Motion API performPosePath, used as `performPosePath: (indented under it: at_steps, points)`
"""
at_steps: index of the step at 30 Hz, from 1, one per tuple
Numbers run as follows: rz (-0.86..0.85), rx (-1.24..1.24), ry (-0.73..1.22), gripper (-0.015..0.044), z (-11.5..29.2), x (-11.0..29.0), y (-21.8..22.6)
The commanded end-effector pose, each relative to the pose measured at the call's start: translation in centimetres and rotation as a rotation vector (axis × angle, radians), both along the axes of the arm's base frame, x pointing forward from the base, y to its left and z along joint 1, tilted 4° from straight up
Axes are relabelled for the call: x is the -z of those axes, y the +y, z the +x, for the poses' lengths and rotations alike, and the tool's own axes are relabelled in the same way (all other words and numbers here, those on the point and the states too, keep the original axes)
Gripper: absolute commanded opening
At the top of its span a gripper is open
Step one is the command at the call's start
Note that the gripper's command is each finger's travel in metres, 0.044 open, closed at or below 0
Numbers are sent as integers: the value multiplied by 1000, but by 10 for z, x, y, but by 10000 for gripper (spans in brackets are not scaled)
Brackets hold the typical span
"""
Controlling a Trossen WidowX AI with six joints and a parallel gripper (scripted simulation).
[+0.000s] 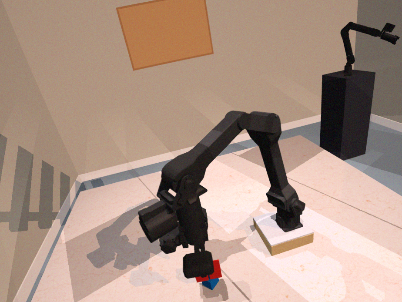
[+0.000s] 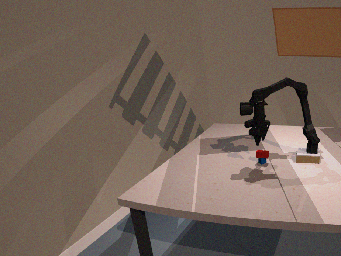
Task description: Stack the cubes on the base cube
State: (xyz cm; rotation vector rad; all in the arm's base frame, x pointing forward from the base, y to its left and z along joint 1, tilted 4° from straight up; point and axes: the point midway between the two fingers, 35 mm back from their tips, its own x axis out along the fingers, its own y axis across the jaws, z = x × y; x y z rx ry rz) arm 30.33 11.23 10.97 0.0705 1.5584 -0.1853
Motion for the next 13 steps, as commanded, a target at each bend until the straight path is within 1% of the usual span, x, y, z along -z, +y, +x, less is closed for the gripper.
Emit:
performPosePath:
  at_steps: [1, 3, 5, 13]
  points:
    - [7, -21, 6, 400, -24, 2, 49]
    - [8, -21, 7, 400, -41, 3, 75]
    - [8, -21, 9, 400, -53, 4, 90]
    - [8, -21, 9, 400, -55, 4, 92]
